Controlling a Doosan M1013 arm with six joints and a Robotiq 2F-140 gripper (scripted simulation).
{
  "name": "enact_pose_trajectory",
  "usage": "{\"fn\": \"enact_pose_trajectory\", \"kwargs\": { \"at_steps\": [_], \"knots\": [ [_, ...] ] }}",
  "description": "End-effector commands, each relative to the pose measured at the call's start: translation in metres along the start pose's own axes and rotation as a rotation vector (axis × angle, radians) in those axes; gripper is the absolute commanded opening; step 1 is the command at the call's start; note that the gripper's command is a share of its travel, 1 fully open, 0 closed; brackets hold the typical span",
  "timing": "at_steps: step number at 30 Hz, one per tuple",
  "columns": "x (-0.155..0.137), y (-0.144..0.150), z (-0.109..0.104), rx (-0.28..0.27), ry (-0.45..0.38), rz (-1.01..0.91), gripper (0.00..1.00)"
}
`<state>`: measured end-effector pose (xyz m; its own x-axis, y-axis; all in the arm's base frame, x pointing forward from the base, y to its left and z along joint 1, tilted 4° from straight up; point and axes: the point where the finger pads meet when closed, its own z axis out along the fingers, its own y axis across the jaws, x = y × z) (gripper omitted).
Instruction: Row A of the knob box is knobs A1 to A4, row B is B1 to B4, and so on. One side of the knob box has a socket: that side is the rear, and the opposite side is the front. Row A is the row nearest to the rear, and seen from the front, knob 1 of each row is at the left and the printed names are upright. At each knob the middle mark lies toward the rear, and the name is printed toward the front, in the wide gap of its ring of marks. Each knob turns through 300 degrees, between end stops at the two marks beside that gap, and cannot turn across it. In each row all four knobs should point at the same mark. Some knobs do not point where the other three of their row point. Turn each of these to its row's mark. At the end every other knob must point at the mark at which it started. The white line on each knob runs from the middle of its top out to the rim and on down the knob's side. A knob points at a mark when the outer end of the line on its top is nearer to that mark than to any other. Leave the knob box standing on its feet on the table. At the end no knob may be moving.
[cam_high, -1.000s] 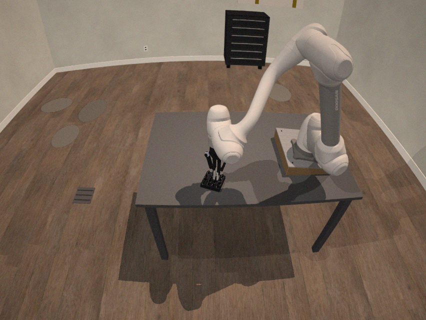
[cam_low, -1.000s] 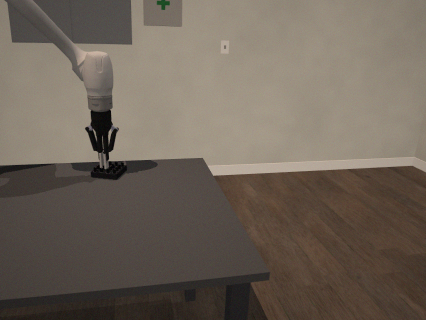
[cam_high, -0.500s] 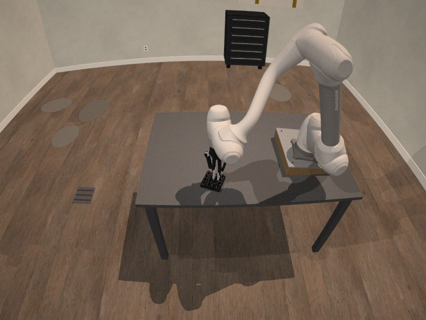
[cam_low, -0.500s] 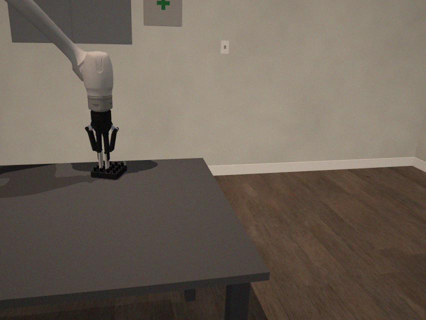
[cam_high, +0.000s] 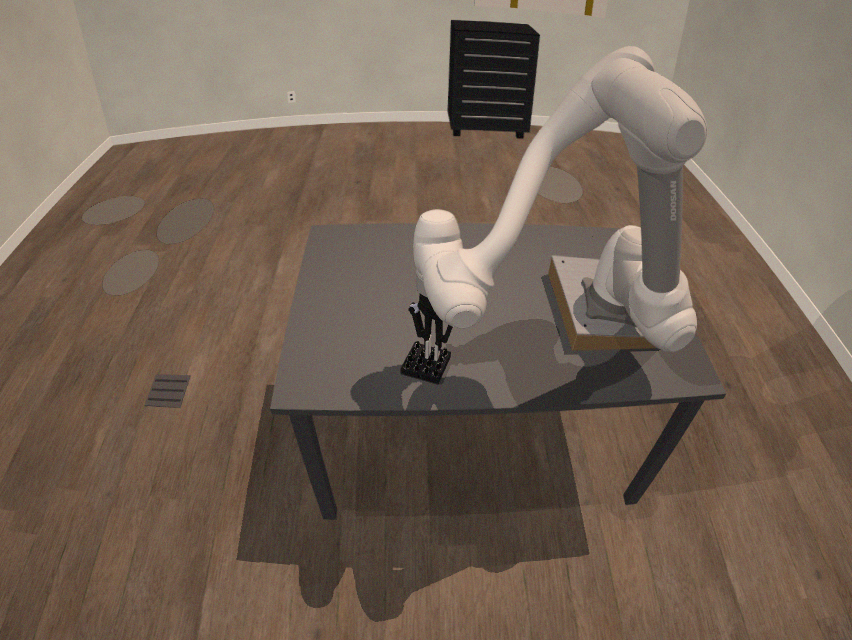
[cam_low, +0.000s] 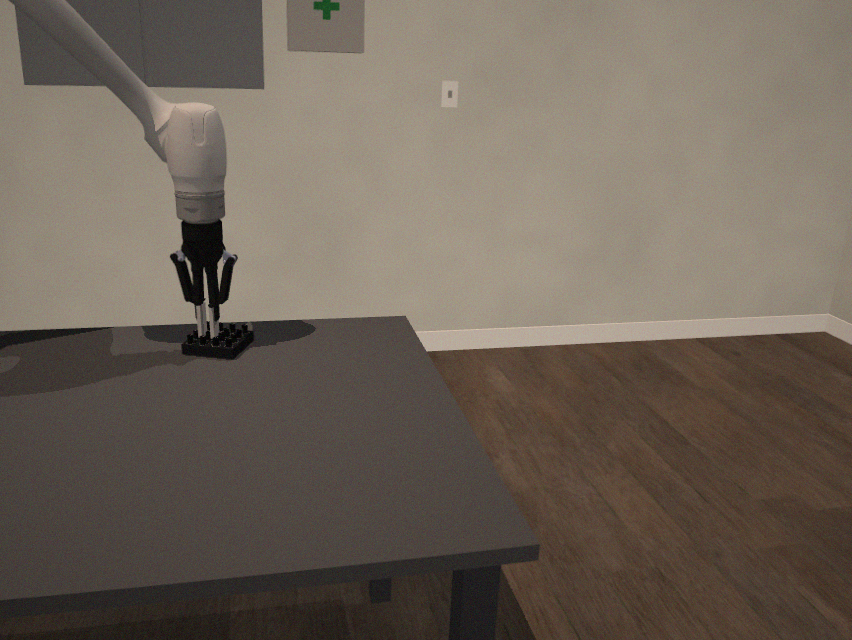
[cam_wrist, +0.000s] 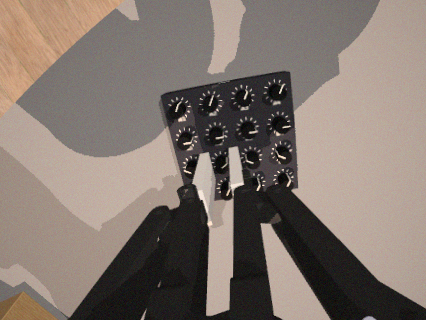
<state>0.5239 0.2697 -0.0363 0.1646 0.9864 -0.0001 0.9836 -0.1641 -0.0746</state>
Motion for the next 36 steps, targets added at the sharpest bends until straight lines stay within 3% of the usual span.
{"fn": "enact_pose_trajectory", "kwargs": {
  "at_steps": [1,9,23,36],
  "knots": [
    [0.000,0.000,0.000,0.000,0.000,0.000,0.12],
    [0.000,0.000,-0.004,0.000,0.000,0.000,0.12],
    [0.000,0.000,-0.037,0.000,0.000,0.000,0.12],
    [0.000,0.000,-0.038,0.000,0.000,0.000,0.12]
  ]
}}
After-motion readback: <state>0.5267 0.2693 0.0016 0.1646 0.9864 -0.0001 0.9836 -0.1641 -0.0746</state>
